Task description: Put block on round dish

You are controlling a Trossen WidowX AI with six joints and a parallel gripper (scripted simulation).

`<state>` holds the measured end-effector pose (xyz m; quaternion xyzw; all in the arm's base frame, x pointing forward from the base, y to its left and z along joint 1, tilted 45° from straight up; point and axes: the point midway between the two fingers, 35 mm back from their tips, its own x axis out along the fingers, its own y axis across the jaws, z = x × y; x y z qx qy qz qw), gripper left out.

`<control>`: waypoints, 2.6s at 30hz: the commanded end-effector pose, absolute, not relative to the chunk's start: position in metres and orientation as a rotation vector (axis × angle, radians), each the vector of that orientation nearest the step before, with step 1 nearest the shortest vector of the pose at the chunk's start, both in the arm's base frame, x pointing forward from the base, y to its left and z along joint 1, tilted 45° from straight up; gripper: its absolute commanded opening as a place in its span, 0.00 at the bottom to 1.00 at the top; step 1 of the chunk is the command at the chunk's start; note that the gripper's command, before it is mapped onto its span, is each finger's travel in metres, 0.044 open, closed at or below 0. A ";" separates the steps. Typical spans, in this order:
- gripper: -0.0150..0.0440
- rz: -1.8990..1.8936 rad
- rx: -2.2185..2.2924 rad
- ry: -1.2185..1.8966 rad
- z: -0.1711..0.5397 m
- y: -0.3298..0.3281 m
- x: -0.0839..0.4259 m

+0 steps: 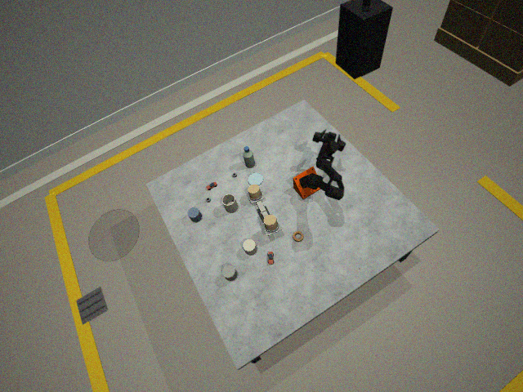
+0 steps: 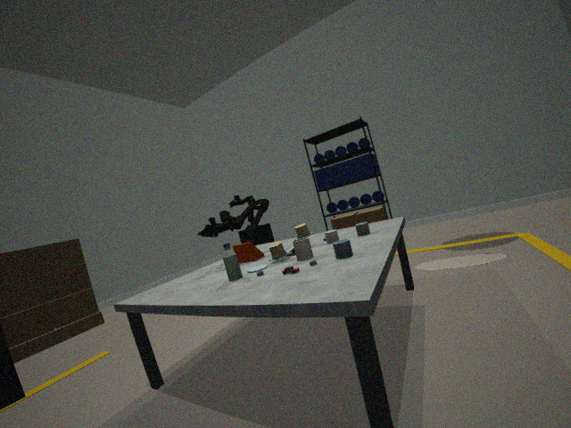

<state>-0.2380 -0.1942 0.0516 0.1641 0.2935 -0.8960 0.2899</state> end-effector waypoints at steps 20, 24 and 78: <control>1.00 -1.726 0.496 0.875 0.028 -0.271 -0.137; 1.00 -1.586 0.507 0.879 0.025 -0.279 -0.109; 1.00 0.235 0.770 0.822 0.151 -0.101 0.195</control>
